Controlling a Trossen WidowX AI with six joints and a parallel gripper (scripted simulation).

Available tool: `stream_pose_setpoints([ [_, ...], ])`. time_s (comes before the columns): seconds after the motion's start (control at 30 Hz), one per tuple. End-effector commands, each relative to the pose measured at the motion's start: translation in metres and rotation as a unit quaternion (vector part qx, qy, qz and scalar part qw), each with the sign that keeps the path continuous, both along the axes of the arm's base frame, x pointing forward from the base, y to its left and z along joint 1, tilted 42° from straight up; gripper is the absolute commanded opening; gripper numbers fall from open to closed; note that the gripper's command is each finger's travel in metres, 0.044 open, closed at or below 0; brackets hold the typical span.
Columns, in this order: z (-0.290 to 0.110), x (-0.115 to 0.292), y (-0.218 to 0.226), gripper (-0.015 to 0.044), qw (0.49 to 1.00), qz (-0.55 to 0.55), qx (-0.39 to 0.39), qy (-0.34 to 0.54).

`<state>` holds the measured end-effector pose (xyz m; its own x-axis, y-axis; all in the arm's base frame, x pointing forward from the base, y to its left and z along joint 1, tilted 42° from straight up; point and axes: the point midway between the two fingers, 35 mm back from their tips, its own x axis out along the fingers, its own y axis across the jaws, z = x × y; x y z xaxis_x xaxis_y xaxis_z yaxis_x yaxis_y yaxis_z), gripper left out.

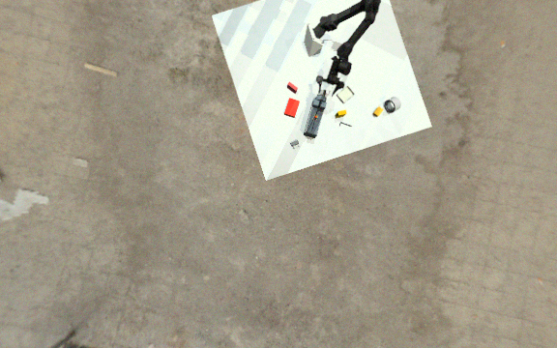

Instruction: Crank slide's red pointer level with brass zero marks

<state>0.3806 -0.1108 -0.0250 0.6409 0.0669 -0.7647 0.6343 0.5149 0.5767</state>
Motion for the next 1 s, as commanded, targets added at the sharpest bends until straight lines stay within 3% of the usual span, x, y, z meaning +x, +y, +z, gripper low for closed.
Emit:
stream_pose_setpoints([
  [0.0,-0.01,-0.003,0.005,0.044,1.0,-0.003,0.002,0.007],
  [0.9,-0.04,0.001,0.033,0.044,1.0,-0.004,0.004,0.007],
  [0.97,-0.04,0.001,0.033,0.0387,1.0,-0.004,0.004,0.007],
])
